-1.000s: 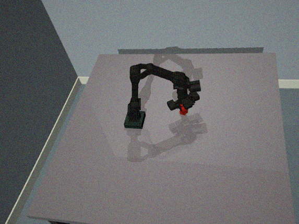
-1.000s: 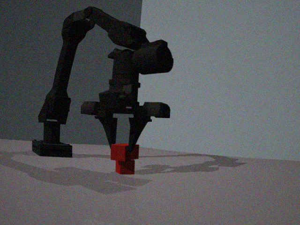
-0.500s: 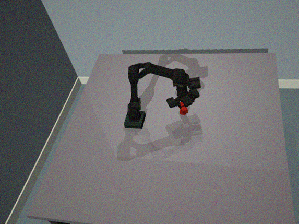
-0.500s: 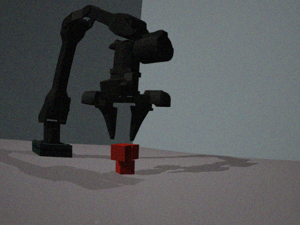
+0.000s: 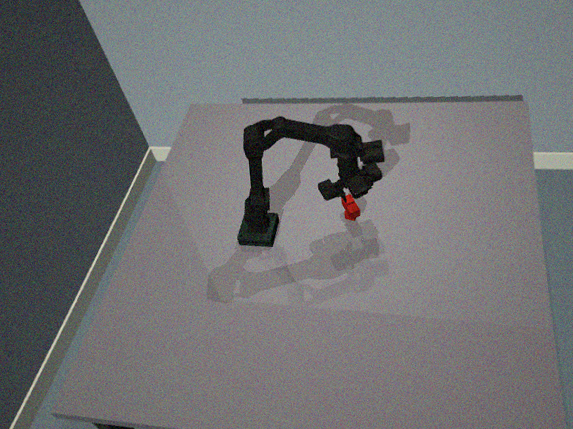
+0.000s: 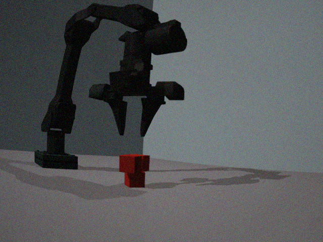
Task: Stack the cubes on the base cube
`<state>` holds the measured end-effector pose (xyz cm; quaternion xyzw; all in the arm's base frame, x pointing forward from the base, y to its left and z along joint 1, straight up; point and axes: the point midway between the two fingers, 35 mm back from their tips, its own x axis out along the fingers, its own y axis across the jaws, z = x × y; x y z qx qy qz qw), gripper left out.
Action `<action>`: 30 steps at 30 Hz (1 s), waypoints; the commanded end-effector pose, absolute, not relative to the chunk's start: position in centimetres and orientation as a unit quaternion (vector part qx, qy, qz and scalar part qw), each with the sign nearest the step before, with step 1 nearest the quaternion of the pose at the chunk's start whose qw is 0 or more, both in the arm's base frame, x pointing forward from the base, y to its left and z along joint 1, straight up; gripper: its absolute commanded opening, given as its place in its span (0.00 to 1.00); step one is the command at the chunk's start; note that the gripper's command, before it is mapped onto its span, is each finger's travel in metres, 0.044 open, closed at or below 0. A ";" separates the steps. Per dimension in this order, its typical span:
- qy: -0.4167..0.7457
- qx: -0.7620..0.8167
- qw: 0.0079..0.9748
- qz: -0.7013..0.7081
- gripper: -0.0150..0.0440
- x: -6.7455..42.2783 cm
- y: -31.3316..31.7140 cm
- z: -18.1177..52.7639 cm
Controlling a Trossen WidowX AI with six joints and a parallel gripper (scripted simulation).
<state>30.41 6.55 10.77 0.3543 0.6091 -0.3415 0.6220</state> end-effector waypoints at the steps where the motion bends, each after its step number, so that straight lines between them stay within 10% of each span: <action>1: 0.609 0.354 0.622 -0.342 0.60 30.4 6.5 11.6; 6: 0.609 0.354 0.622 -0.342 0.60 30.4 6.5 12.0; 14: 0.608 0.355 0.623 -0.341 0.93 30.4 6.5 12.9; 30: 0.612 0.358 0.619 -0.338 0.93 24.4 19.9 13.0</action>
